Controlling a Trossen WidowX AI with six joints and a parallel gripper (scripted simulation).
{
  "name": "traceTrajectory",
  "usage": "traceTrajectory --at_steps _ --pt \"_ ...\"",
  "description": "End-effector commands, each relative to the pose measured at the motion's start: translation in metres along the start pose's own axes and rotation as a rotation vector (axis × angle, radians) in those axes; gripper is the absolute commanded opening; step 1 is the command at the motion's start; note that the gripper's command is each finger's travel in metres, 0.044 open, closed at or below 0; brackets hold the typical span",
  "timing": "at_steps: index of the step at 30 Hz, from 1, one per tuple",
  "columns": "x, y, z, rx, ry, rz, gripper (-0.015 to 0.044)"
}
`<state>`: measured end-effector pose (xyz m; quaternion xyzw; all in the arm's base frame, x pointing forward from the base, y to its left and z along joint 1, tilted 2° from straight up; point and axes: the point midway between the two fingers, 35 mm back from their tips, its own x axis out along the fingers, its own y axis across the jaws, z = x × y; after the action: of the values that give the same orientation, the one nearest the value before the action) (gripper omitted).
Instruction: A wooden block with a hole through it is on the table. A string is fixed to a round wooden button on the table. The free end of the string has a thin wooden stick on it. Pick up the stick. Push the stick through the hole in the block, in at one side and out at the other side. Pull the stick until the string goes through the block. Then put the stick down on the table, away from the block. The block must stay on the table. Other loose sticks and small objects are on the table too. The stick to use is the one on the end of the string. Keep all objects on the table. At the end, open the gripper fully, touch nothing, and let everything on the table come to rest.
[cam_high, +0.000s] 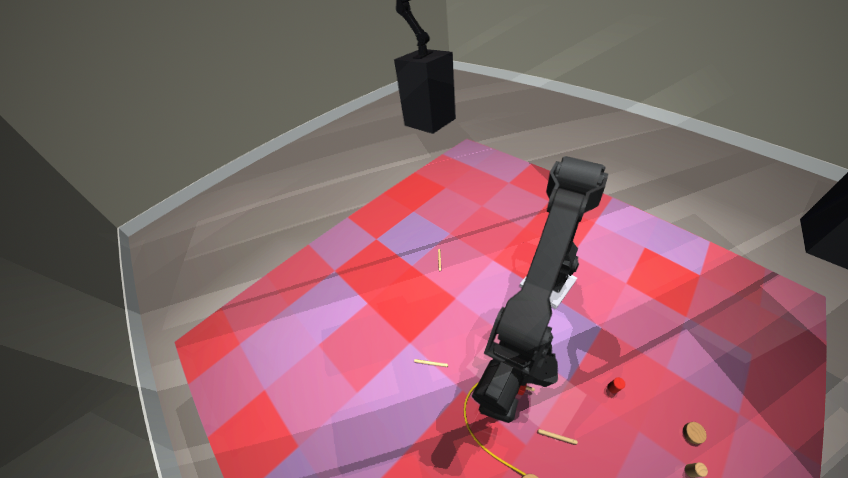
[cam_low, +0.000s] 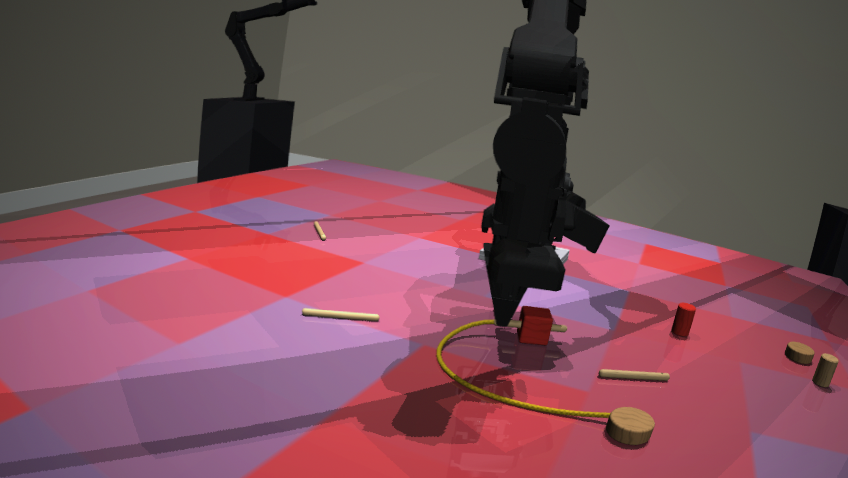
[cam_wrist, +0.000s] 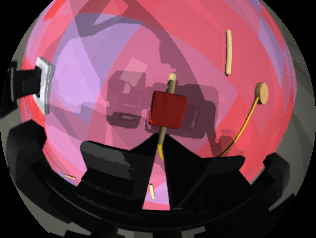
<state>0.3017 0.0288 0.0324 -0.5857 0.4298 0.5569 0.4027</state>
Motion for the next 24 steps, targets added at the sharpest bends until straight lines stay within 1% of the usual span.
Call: traceTrajectory --at_steps 1,4,8,9,12,13,16,18,24 --pt "0.000 0.000 0.004 0.004 0.004 0.000 0.0000" --pt "0.000 0.000 0.007 0.004 0.004 0.000 0.0000" --pt "0.000 0.000 0.006 -0.001 0.000 0.001 0.0105" --pt "0.000 0.000 0.006 -0.001 0.000 0.001 0.0123" --pt "-0.003 0.000 0.005 -0.001 0.000 0.001 0.0123" --pt "-0.010 -0.001 0.005 -0.001 0.000 0.000 0.0123" --pt "-0.056 -0.003 0.004 0.000 0.000 0.000 0.0123" --pt "-0.078 0.000 0.004 0.000 0.000 0.001 0.0123" --pt "-0.078 -0.003 0.003 0.012 0.003 -0.020 0.0123"
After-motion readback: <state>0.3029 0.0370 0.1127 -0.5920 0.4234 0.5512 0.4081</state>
